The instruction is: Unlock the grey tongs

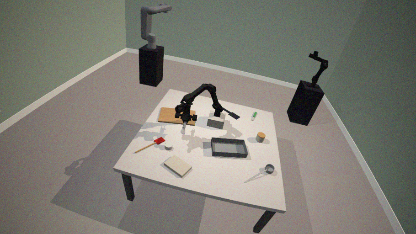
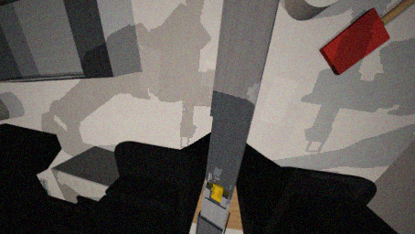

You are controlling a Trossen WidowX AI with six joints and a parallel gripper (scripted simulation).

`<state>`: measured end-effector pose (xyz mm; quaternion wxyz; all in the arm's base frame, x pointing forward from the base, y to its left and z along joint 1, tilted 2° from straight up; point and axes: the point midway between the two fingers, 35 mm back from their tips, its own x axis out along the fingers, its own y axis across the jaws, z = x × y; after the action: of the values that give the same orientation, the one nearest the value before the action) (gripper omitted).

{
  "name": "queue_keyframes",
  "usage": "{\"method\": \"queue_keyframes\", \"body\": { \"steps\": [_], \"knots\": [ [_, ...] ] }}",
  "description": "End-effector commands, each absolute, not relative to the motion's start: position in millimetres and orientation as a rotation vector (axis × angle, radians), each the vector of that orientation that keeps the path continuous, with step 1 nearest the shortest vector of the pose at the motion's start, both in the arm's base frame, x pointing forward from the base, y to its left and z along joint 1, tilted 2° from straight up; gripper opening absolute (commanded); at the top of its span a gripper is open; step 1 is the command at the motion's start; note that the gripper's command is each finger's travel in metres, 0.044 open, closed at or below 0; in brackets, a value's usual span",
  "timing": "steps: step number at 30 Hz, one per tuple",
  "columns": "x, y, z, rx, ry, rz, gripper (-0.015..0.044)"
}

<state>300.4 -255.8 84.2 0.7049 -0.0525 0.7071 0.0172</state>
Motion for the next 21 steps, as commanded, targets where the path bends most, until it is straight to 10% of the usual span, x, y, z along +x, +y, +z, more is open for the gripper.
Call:
{"method": "queue_keyframes", "body": {
  "steps": [1, 21],
  "knots": [
    [295.3, -265.4, 86.9, 0.005, 1.561, -0.087, -0.015],
    [257.6, -308.2, 89.4, 0.657, 1.425, -0.736, -0.015]
  ]
}}
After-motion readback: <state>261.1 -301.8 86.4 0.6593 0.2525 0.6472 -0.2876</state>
